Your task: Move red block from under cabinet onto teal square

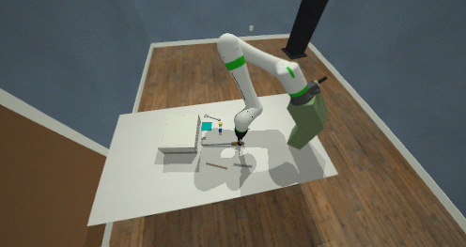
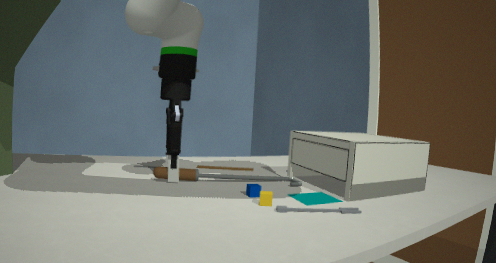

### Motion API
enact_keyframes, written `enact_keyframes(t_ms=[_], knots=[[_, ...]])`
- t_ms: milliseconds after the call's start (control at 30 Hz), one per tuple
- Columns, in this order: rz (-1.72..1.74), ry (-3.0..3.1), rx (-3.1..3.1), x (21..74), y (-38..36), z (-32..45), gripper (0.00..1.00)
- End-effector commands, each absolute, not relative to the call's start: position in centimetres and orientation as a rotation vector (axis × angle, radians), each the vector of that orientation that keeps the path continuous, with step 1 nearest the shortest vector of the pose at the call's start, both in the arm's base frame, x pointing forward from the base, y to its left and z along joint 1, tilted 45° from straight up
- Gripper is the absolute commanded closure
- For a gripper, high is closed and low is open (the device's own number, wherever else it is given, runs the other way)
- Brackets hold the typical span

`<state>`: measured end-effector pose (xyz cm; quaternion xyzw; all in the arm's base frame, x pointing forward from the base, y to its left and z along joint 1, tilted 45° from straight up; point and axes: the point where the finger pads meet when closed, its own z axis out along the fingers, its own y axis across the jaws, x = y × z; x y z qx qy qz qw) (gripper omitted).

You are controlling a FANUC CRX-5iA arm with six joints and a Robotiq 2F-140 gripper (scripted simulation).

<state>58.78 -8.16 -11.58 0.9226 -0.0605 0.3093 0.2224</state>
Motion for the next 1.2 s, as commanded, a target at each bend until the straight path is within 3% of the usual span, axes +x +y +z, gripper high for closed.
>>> enact_keyframes(t_ms=[0, 1167], knots=[[0.854, -0.167, 2.549, 58.78, -8.14, -11.58, 1.00], [0.854, -0.167, 2.549, 59.12, -8.13, -11.32, 1.00]])
